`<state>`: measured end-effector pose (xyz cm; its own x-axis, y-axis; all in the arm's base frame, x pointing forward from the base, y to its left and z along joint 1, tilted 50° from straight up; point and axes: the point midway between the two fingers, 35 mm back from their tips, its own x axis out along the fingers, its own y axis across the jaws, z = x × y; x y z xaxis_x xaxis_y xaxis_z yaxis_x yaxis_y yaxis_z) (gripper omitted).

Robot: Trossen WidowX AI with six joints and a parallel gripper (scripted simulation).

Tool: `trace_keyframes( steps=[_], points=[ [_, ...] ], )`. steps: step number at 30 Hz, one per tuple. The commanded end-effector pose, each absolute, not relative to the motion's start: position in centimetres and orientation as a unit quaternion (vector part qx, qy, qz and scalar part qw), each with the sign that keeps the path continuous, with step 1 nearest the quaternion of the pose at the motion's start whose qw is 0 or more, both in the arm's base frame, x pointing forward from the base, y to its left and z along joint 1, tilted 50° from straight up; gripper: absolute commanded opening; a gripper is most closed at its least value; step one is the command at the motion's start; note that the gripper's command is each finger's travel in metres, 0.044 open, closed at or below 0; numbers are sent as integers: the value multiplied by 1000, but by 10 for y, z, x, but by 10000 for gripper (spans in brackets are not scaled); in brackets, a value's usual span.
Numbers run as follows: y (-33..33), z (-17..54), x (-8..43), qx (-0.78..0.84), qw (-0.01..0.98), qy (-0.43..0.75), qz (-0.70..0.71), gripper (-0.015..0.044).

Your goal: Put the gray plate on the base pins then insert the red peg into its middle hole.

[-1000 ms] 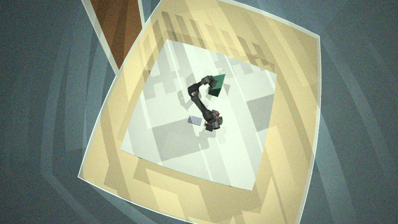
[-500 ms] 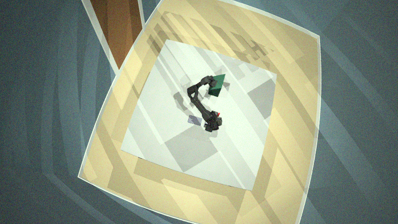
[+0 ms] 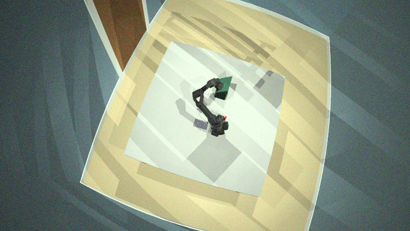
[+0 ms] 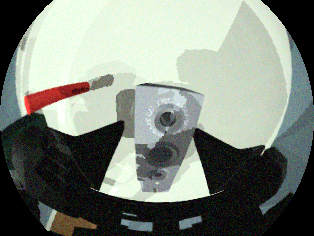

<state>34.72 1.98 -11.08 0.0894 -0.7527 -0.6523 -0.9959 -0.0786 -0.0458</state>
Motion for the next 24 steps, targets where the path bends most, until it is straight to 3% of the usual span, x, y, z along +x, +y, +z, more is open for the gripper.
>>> trace_keyframes(
  steps=[1,8,17,20,24],
  points=[
    [18,-112,347,-695,249,630,241,309],
    [18,-112,347,-695,249,630,241,125],
    [18,-112,347,-695,249,630,241,65],
    [20,-111,347,-695,249,630,241,0],
    [29,-104,349,-695,250,629,242,0]
  ],
)
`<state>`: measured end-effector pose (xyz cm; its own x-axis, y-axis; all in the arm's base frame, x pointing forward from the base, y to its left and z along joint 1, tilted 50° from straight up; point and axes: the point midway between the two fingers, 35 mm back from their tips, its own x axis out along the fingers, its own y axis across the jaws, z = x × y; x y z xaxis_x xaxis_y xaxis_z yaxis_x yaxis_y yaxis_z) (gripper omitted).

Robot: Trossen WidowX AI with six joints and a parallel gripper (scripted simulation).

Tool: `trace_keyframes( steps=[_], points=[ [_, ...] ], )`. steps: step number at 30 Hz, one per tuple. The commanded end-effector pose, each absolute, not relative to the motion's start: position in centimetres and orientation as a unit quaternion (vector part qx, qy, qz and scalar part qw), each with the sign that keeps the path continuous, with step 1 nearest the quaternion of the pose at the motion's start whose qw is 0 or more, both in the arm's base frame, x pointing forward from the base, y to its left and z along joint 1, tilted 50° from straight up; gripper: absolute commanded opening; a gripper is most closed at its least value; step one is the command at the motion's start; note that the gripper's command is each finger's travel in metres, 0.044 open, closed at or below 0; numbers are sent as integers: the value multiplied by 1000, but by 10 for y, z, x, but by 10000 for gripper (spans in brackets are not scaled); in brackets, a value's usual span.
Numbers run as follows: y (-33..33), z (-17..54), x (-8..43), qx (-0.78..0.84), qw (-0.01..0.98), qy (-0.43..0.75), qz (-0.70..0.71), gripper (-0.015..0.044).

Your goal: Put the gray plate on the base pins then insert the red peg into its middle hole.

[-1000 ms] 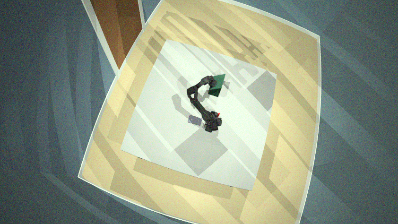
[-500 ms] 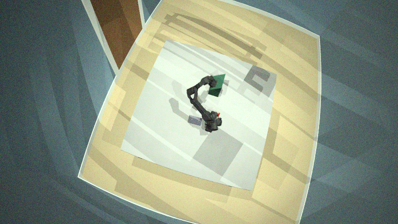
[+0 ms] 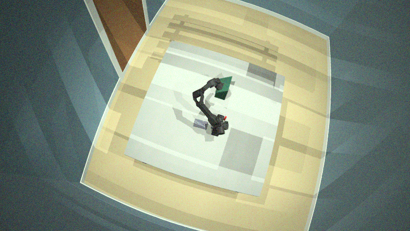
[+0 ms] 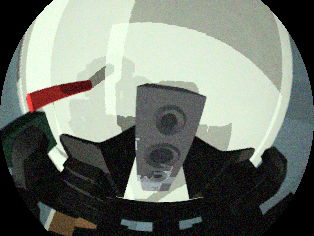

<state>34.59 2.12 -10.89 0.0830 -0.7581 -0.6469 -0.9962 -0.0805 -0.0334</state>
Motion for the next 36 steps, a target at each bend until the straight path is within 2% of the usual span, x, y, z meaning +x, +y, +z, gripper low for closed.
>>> trace_keyframes(
  steps=[1,36],
  points=[
    [31,-102,349,-695,250,629,242,0],
    [110,-31,344,-694,253,629,244,0]
  ],
)
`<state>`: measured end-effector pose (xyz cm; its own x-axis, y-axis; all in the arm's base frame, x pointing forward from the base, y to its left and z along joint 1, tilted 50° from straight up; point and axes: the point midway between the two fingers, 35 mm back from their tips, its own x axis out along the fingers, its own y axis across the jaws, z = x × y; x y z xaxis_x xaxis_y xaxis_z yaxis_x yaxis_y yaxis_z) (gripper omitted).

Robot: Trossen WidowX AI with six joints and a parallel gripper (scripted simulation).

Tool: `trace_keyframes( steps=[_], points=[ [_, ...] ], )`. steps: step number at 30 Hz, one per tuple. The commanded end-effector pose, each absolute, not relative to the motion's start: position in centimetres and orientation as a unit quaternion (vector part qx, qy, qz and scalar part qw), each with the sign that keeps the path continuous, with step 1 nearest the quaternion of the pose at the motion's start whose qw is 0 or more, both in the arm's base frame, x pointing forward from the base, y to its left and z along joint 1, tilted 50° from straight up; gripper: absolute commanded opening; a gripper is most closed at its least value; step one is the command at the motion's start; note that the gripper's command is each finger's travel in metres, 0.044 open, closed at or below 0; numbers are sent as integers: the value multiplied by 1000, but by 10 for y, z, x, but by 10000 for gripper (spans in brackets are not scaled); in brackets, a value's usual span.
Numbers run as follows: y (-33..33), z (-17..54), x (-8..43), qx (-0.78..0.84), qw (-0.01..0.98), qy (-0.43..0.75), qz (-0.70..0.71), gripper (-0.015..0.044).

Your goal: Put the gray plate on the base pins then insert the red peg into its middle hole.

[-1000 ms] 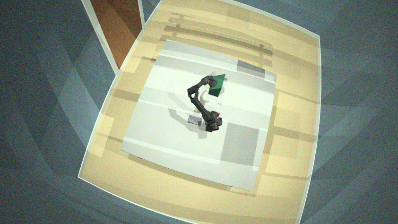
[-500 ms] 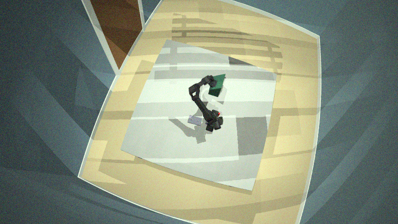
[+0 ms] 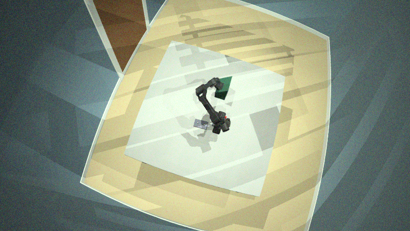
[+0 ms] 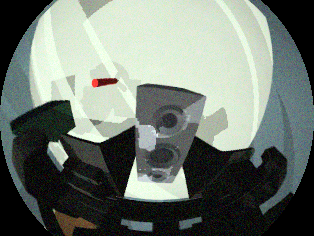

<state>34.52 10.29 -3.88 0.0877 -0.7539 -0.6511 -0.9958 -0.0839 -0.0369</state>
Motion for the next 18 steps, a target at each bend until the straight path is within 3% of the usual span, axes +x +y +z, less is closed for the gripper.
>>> trace_keyframes(
  steps=[1,18],
  points=[
    [112,-28,344,-694,252,629,244,0],
    [89,-10,352,-695,248,625,253,0]
  ],
)
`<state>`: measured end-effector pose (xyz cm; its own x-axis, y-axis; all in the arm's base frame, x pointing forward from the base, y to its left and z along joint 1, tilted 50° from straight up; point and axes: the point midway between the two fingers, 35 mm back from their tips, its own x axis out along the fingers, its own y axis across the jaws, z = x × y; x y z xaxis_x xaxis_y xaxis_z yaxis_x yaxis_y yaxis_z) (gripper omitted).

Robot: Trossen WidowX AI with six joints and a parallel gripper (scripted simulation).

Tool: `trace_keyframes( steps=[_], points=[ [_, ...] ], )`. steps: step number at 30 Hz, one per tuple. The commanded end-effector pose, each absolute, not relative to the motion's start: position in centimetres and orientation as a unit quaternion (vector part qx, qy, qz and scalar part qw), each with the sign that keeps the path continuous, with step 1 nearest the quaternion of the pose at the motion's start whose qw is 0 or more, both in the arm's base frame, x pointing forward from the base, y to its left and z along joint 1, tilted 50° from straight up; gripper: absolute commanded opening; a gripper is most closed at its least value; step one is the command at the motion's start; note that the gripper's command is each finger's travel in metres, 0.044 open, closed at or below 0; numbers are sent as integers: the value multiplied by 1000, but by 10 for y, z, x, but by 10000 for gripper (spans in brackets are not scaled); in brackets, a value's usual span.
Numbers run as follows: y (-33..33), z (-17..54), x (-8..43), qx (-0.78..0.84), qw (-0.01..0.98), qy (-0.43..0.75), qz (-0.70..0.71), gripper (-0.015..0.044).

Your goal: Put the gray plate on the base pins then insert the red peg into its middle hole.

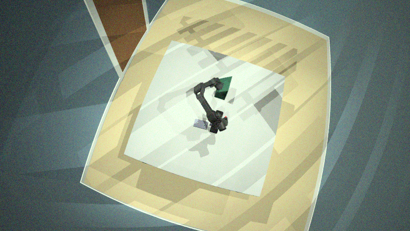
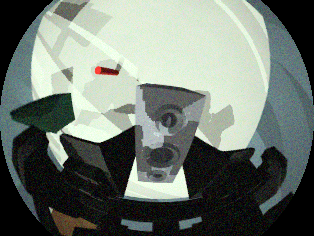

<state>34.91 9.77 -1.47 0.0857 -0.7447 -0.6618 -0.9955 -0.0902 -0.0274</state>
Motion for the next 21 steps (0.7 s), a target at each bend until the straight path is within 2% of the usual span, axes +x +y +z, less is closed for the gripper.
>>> trace_keyframes(
  steps=[1,21],
  points=[
    [86,-9,353,-696,248,625,254,0],
    [26,12,362,-700,238,620,263,0]
  ],
)
